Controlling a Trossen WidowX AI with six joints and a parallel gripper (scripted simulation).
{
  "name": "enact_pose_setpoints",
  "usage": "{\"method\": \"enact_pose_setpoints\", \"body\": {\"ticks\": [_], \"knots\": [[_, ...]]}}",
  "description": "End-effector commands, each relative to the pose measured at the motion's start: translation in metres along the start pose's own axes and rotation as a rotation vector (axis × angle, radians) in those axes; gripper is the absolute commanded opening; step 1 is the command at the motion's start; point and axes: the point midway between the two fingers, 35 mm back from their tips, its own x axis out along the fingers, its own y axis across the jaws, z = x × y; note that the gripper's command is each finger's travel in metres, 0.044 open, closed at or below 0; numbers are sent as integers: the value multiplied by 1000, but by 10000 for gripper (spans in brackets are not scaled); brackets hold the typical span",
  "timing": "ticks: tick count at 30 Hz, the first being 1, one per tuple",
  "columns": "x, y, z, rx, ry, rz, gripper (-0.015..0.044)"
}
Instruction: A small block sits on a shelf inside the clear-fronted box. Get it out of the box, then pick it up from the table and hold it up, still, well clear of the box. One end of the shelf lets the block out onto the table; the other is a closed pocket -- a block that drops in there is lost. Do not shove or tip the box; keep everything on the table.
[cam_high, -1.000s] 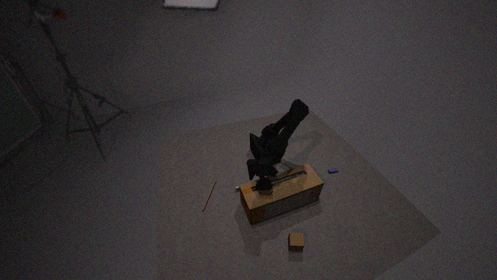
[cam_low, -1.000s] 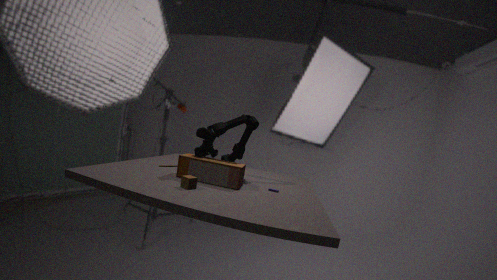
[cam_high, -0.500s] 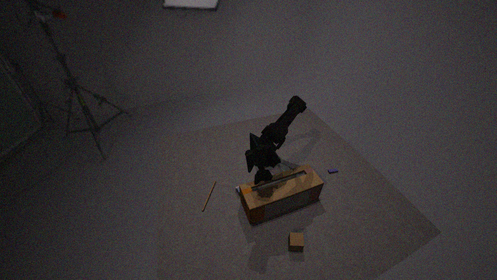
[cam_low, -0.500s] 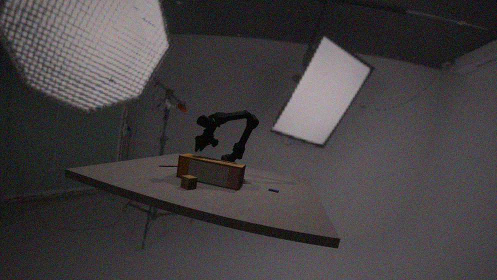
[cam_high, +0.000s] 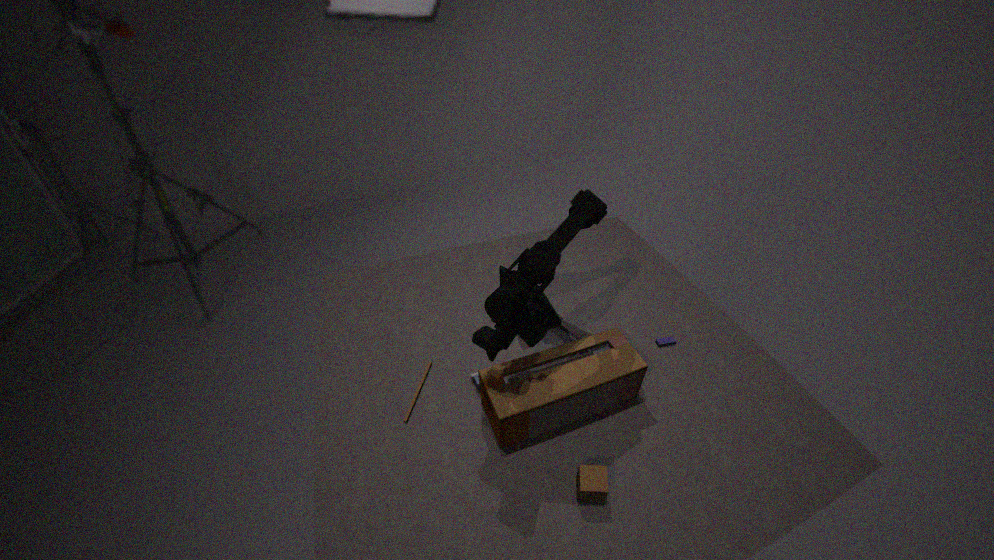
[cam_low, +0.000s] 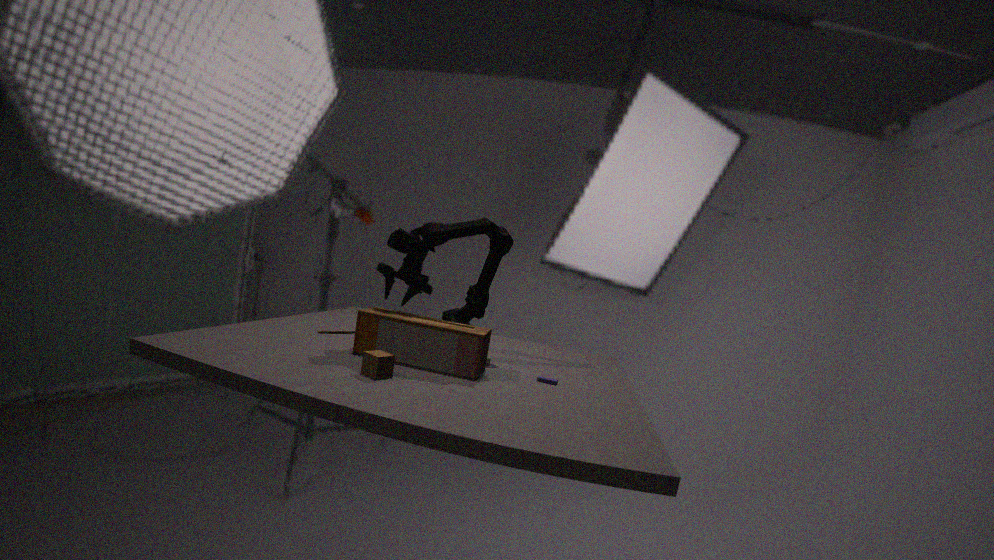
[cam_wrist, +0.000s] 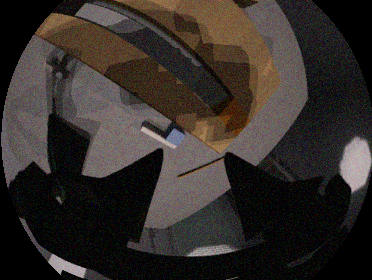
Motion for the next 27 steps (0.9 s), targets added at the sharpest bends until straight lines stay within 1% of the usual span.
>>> {"method": "enact_pose_setpoints", "body": {"ticks": [1, 9, 18, 27], "knots": [[3, -2, -9, 651, -64, 50, 285], [3, -5, -22, 1514, -108, 160, 285], [4, -9, -33, 2176, -102, 299, 285], [3, -12, -44, 2817, -30, 478, 285]]}}
